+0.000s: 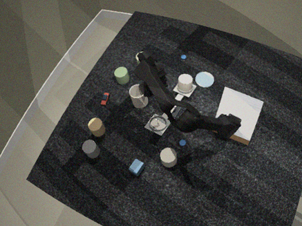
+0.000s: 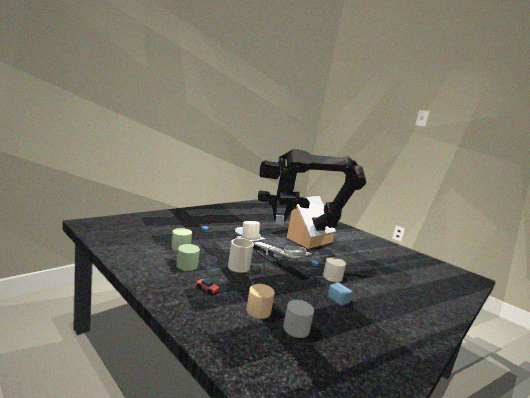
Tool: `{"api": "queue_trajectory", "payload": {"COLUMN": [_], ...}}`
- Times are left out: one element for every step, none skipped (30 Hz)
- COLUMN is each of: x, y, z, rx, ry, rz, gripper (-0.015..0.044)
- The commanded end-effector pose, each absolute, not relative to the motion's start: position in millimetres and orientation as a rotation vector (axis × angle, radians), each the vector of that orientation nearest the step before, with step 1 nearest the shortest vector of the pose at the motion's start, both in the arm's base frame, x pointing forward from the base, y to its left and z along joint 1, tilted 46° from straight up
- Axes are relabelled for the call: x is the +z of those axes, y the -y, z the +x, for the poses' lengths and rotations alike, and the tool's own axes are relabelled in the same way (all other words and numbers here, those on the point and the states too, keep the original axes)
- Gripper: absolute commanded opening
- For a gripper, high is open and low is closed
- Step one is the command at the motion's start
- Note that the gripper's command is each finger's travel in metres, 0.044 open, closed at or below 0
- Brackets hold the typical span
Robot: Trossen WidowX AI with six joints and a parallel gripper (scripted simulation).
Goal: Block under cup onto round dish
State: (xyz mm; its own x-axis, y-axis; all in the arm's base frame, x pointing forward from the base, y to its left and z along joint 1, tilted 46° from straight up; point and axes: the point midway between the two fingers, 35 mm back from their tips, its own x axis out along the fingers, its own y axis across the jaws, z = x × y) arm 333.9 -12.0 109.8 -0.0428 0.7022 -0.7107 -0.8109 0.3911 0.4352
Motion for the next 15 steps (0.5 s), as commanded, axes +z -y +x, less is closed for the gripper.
{"api": "queue_trajectory", "payload": {"x": [87, 82, 77, 72, 66, 61, 55, 50, 45, 39, 34, 28, 23, 18, 13], "y": [31, 35, 38, 42, 46, 50, 54, 58, 62, 65, 69, 73, 76, 79, 83], "z": [336, 337, 337, 336, 336, 336, 336, 335, 335, 334, 333, 333, 332, 331, 330], "rx": [1.219, 1.219, 1.212, 1.204, 1.196, 1.187, 1.183, 1.182, 1.181, 1.180, 1.179, 1.178, 1.180, 1.181, 1.183], "ry": [-1.053, -1.053, -1.060, -1.068, -1.076, -1.084, -1.089, -1.091, -1.092, -1.094, -1.096, -1.097, -1.096, -1.096, -1.095], "rz": [-0.141, -0.143, -0.144, -0.144, -0.145, -0.146, -0.147, -0.148, -0.149, -0.150, -0.151, -0.152, -0.153, -0.154, -0.155], "gripper": [0.0000, 0.0000, 0.0000, 0.0000, 0.0000, 0.0000, 0.0000, 0.0000, 0.0000, 0.0000, 0.0000, 0.0000, 0.0000, 0.0000, 0.0000]}}
